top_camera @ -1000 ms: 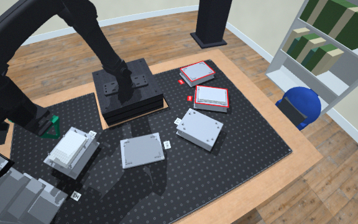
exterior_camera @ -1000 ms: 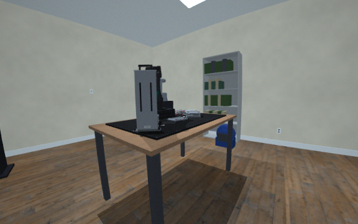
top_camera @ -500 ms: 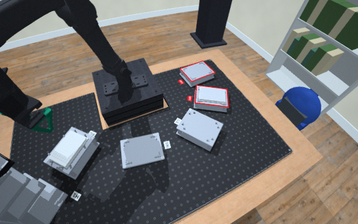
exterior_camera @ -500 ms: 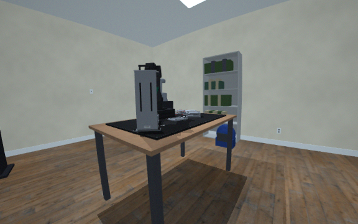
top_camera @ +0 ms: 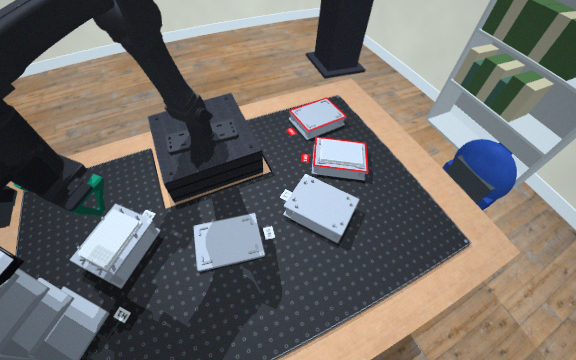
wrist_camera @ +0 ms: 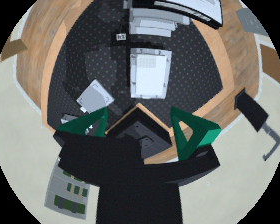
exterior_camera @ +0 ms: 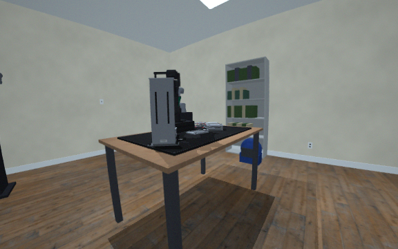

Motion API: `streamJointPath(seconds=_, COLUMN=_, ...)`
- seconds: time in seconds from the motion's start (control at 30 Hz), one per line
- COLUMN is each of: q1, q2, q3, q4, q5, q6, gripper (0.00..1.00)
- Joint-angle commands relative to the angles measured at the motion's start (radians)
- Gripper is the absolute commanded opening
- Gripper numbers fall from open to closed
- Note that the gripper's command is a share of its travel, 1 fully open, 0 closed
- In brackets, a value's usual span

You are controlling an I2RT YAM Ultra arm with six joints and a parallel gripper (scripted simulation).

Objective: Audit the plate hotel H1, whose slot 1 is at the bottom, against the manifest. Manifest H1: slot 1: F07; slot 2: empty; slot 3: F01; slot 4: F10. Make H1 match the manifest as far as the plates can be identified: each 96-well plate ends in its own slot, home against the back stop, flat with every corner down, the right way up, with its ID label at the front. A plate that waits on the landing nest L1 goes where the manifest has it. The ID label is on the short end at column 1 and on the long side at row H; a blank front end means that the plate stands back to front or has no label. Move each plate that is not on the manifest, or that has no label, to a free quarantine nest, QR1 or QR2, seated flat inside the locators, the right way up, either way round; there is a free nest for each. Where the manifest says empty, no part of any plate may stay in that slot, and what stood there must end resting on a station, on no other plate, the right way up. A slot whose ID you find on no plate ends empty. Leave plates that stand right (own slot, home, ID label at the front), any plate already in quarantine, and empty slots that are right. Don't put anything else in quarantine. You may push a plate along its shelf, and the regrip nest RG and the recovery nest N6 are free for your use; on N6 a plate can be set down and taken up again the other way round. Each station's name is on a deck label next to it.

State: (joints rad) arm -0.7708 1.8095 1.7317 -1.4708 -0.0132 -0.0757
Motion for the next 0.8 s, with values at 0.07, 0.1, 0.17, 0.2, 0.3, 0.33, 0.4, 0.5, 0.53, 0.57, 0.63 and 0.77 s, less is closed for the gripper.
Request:
streamJointPath(seconds=0.07, q1=0.044, q2=-0.031, q3=-0.005, q4=0.005, q5=0.002, q6=0.068, gripper=1.0)
streamJointPath(seconds=0.1, q1=0.054, q2=-0.033, q3=-0.007, q4=0.006, q5=0.003, q6=0.079, gripper=1.0)
streamJointPath(seconds=0.17, q1=0.075, q2=-0.036, q3=-0.011, q4=0.007, q5=0.004, q6=0.099, gripper=1.0)
streamJointPath(seconds=0.2, q1=0.075, q2=-0.036, q3=-0.011, q4=0.007, q5=0.004, q6=0.099, gripper=1.0)
streamJointPath(seconds=0.3, q1=0.095, q2=-0.039, q3=-0.014, q4=0.007, q5=0.004, q6=0.119, gripper=1.0)
streamJointPath(seconds=0.33, q1=0.106, q2=-0.059, q3=-0.04, q4=0.029, q5=0.006, q6=0.13, gripper=1.0)
streamJointPath(seconds=0.4, q1=0.127, q2=-0.099, q3=-0.09, q4=0.073, q5=0.01, q6=0.151, gripper=1.0)
streamJointPath(seconds=0.5, q1=0.161, q2=-0.157, q3=-0.161, q4=0.136, q5=0.018, q6=0.185, gripper=1.0)
streamJointPath(seconds=0.53, q1=0.173, q2=-0.176, q3=-0.184, q4=0.156, q5=0.022, q6=0.197, gripper=1.0)
streamJointPath(seconds=0.57, q1=0.185, q2=-0.194, q3=-0.206, q4=0.177, q5=0.026, q6=0.209, gripper=1.0)
streamJointPath(seconds=0.63, q1=0.211, q2=-0.23, q3=-0.25, q4=0.217, q5=0.036, q6=0.233, gripper=1.0)
streamJointPath(seconds=0.77, q1=0.251, q2=-0.282, q3=-0.313, q4=0.276, q5=0.054, q6=0.271, gripper=1.0)
